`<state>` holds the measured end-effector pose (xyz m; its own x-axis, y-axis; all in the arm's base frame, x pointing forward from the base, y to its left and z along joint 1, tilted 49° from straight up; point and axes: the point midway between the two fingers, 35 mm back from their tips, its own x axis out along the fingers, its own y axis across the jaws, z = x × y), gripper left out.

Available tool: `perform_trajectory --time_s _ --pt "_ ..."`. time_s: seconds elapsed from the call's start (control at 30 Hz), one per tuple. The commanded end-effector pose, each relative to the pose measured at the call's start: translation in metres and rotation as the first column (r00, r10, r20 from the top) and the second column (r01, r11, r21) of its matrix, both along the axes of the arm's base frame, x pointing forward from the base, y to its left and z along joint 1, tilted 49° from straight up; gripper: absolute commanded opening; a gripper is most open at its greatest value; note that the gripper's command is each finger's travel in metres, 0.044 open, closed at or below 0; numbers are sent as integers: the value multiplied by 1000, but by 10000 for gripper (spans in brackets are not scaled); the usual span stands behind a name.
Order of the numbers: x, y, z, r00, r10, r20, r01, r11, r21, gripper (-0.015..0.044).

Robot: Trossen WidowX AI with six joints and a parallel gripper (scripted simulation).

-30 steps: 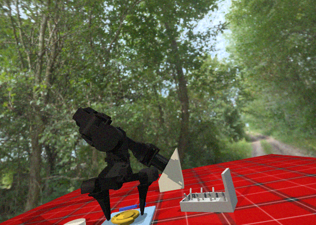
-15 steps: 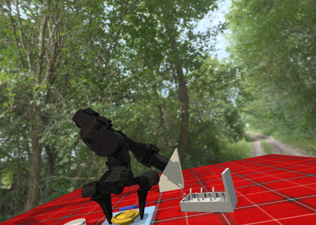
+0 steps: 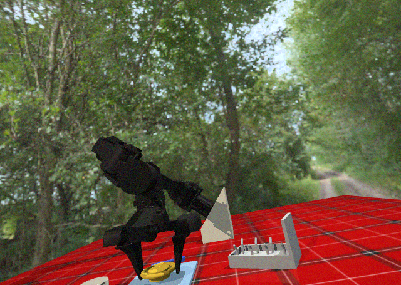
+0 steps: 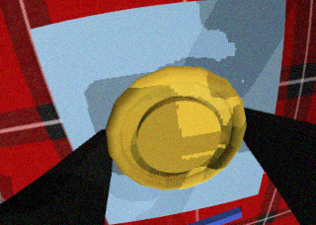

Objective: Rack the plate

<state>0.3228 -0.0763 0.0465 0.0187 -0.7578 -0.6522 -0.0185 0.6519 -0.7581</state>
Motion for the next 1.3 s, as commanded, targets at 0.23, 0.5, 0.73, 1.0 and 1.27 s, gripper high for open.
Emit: perform_trajectory --time_s 0.23,0.5,0.73,1.0,1.27 --pt "12 49 35 998 55 6 -55 998 19 0" --pt "12 80 60 996 84 -4 -84 996 23 0" --pt "12 102 79 994 106 -14 -105 994 22 0" --pt "11 125 100 992 127 -23 -127 992 18 0" --pt "5 137 95 995 98 6 -98 995 24 0"
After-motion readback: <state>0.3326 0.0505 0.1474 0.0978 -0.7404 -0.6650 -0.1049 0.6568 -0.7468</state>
